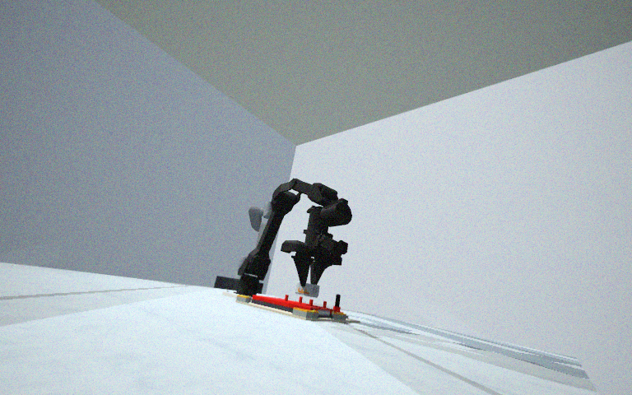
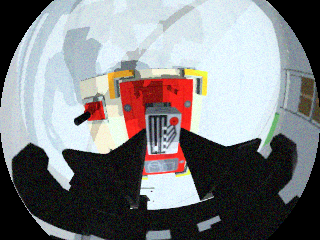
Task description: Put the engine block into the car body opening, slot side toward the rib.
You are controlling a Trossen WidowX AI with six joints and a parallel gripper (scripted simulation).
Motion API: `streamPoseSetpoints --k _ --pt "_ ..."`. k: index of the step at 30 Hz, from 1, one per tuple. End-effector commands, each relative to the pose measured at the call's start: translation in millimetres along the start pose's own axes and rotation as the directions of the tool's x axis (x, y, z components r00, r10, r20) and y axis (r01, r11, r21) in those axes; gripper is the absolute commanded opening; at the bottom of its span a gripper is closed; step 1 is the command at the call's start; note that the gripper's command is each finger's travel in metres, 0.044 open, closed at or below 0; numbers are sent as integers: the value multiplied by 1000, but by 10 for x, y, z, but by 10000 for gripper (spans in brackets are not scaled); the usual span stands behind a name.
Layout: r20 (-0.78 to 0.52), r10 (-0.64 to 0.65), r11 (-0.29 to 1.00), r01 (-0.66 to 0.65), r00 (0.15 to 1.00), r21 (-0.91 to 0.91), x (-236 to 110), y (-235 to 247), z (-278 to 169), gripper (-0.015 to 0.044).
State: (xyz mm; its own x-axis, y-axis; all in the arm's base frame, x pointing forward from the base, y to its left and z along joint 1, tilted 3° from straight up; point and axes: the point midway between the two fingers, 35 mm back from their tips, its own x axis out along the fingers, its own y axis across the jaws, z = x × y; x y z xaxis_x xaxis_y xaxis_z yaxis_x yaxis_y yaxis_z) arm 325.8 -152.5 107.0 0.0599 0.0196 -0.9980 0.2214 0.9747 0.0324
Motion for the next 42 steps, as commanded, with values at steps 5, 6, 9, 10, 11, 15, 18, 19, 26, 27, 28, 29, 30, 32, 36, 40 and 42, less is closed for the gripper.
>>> streamPoseSetpoints --k 5,6,9,10,11,15,18,19,26,27,28,29,30,32,36,40,42 --pt "3 4 1000 -4 1000 1 2 4 -1 160" --pt "3 4 1000 -4 1000 -12 2 5 -2 160" --pt "3 4 998 -4 1000 -69 2 8 -6 160" --pt "3 4 996 -4 1000 -84 2 9 -6 160" --pt "3 4 996 -4 1000 -95 2 9 -7 160" --pt "3 4 995 -4 1000 -98 2 10 -7 160" --pt "3 4 995 -4 1000 -98 2 10 -7 160" --pt "3 4 995 -4 1000 -103 2 10 -8 160" --pt "3 4 993 -4 1000 -119 2 13 -10 160" --pt "3 4 993 -4 1000 -119 2 13 -10 160" --pt "3 4 993 -4 1000 -119 2 13 -10 160" --pt "3 4 994 -4 1000 -113 2 13 -10 160" --pt "3 4 995 -4 1000 -103 2 13 -10 160" --pt "3 4 998 -4 1000 -70 2 12 -10 160" --pt "3 4 999 -4 1000 38 0 16 -7 160" --pt "3 4 993 -5 1000 116 -4 22 -3 160" --pt "3 4 993 -5 1000 116 -4 22 -3 160"
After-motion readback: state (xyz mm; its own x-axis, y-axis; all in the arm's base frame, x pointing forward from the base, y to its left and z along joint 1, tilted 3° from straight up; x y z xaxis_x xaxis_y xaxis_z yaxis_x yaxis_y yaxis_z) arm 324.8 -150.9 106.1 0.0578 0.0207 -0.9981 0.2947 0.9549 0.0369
